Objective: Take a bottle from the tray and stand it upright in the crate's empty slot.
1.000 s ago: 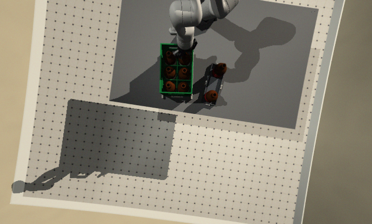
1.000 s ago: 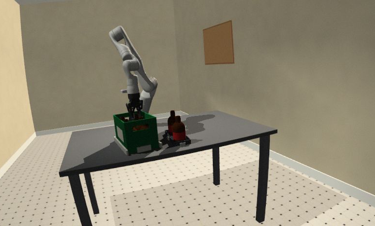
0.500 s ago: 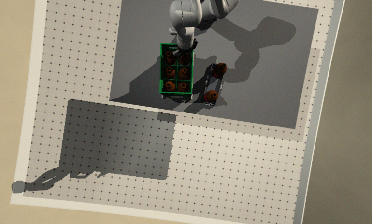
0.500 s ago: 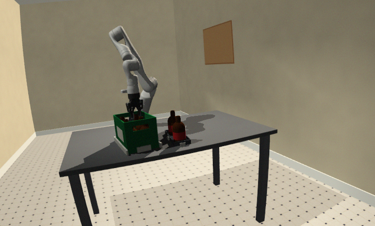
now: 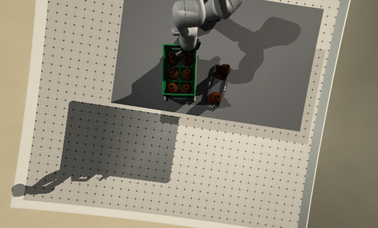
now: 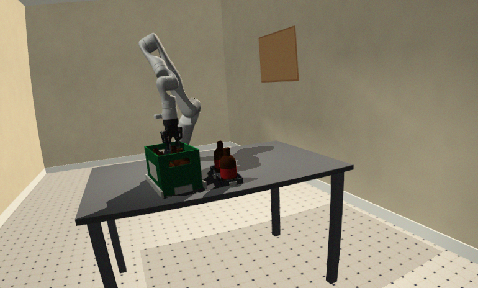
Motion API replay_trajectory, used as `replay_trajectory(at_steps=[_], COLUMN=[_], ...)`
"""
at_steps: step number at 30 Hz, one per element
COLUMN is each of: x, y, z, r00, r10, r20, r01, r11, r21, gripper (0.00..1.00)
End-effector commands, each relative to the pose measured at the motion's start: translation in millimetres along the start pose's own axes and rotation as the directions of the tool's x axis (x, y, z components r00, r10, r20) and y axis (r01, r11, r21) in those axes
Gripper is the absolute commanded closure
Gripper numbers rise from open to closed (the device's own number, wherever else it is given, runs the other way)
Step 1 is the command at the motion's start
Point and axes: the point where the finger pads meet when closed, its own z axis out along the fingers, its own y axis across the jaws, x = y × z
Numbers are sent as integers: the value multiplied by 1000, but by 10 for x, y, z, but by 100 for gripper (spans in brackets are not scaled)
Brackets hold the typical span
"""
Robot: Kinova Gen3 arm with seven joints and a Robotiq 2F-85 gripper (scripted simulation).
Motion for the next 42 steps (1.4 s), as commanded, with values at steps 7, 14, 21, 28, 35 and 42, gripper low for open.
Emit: replay_trajectory(at_steps=[7, 14, 21, 28, 35, 42], x=[-1, -1, -1, -1, -1, -1], y=[-2, -2, -2, -2, -2, -2], z=[-2, -2, -2, -2, -8, -54], r00=[1000, 1000, 1000, 1000, 1000, 1000], r10=[0, 0, 0, 0, 0, 0], r20=[0, 0, 0, 0, 0, 0], r01=[0, 0, 0, 0, 0, 0], r11=[1000, 1000, 1000, 1000, 1000, 1000], r21=[1, 1, 1, 1, 1, 1], gripper=[36, 36, 36, 36, 36, 36])
